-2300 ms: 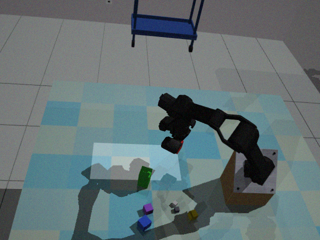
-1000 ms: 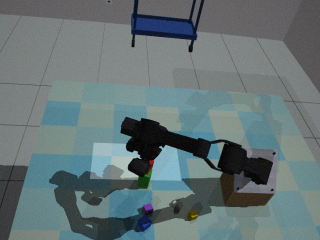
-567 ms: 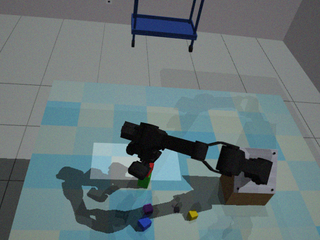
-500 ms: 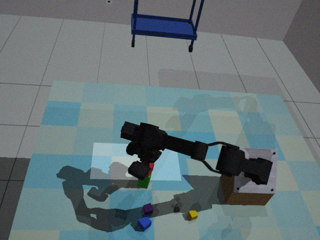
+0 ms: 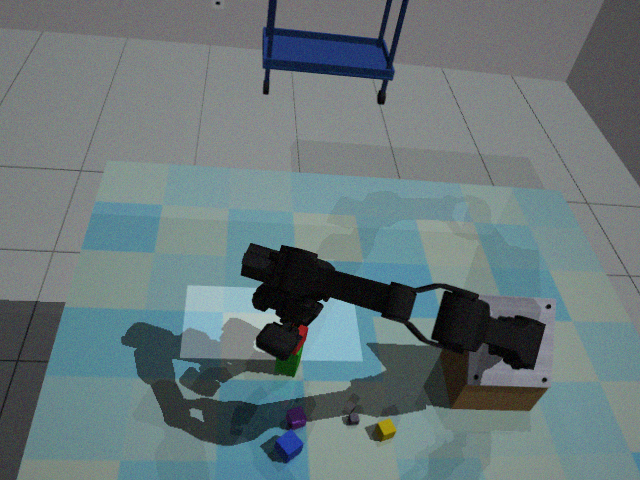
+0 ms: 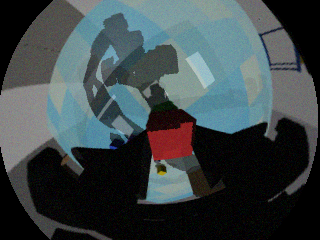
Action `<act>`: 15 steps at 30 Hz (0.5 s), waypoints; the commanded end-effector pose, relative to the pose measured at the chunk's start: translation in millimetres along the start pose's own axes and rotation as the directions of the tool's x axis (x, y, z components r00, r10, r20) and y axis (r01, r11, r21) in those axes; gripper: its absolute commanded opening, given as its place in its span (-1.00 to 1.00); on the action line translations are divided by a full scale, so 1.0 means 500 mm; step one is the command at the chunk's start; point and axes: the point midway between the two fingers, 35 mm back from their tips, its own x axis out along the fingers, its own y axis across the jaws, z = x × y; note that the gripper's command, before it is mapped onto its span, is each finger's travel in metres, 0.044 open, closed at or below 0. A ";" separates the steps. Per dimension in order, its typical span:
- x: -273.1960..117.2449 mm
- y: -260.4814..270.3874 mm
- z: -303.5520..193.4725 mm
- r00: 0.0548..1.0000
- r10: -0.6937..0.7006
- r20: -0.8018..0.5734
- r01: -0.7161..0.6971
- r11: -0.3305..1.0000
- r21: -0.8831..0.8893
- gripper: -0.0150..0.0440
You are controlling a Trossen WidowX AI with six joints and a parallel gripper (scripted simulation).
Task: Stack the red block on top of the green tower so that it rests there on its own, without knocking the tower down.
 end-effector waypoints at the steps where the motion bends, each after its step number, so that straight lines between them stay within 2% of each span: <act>1: 0.001 0.000 0.000 1.000 0.003 0.000 -0.003 1.000 0.005 -0.49; 4: -0.005 0.000 0.000 1.000 0.003 0.000 -0.003 1.000 0.005 -0.49; 15: 0.000 0.000 0.000 1.000 0.000 0.000 0.000 1.000 0.000 0.49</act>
